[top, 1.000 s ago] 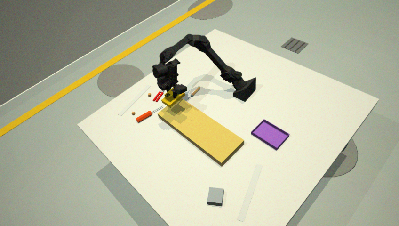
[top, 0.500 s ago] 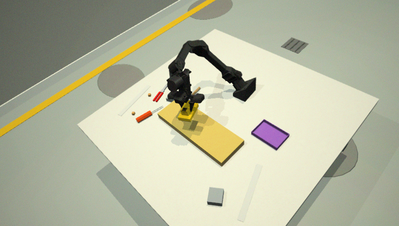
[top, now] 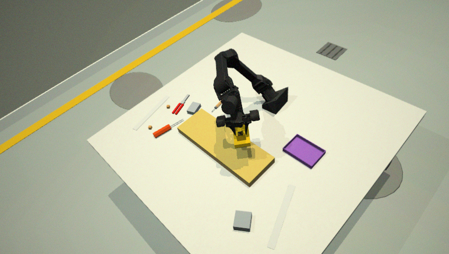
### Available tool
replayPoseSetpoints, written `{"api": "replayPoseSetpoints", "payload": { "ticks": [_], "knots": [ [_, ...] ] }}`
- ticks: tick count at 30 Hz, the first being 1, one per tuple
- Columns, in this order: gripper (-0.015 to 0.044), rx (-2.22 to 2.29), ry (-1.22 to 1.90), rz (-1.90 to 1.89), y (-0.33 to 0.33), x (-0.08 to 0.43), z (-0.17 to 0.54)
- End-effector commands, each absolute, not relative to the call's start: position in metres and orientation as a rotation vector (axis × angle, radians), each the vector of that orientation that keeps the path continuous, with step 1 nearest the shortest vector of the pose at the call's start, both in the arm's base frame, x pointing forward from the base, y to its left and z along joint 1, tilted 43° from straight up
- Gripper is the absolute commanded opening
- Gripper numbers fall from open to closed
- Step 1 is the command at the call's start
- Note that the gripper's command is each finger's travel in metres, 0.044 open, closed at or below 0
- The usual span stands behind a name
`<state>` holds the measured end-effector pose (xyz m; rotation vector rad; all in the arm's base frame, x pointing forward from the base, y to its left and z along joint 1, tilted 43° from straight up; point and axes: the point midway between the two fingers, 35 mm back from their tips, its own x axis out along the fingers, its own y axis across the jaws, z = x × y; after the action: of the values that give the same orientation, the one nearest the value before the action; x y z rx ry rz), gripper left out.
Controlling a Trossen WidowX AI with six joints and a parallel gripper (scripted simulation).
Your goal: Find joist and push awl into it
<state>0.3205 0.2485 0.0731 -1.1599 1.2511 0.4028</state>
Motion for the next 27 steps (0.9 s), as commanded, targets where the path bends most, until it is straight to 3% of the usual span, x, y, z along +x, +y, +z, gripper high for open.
{"api": "replayPoseSetpoints", "payload": {
  "ticks": [1,14,27],
  "knots": [
    [0.0,-1.229,1.264,0.506,0.275,0.296,0.045],
    [0.0,-1.452,1.307,0.775,0.329,0.208,-0.041],
    [0.0,-1.678,1.34,0.995,0.34,0.112,-0.117]
  ]
}}
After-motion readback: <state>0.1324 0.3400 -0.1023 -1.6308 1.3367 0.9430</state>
